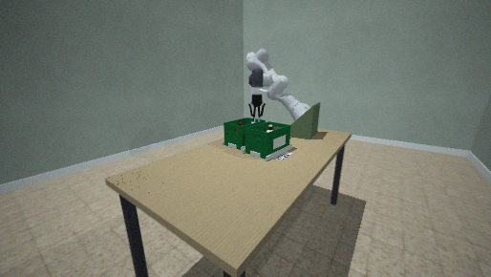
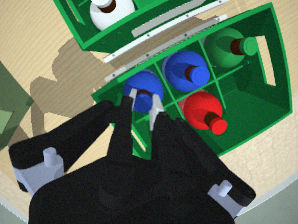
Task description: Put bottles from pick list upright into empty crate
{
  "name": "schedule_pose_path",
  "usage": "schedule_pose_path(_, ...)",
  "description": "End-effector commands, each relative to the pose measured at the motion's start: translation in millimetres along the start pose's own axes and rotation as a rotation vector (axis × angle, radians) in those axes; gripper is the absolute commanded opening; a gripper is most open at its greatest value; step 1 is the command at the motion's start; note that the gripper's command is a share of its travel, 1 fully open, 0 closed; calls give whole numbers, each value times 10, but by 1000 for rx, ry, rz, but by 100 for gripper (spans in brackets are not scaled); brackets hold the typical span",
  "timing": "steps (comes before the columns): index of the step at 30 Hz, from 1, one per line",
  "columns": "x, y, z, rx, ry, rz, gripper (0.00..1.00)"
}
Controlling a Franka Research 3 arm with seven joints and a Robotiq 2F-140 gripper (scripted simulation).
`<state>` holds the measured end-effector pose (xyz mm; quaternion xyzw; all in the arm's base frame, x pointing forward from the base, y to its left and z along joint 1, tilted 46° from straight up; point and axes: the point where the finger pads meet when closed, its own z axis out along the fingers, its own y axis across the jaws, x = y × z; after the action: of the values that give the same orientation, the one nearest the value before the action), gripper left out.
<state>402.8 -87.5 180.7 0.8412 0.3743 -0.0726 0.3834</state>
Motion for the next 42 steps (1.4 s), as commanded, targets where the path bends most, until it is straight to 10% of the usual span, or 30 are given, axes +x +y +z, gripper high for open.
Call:
schedule_pose_path(1,-1,-4,-7,0,0,5,0)
schedule_pose_path(42,-1,-4,-73,0,0,5,0)
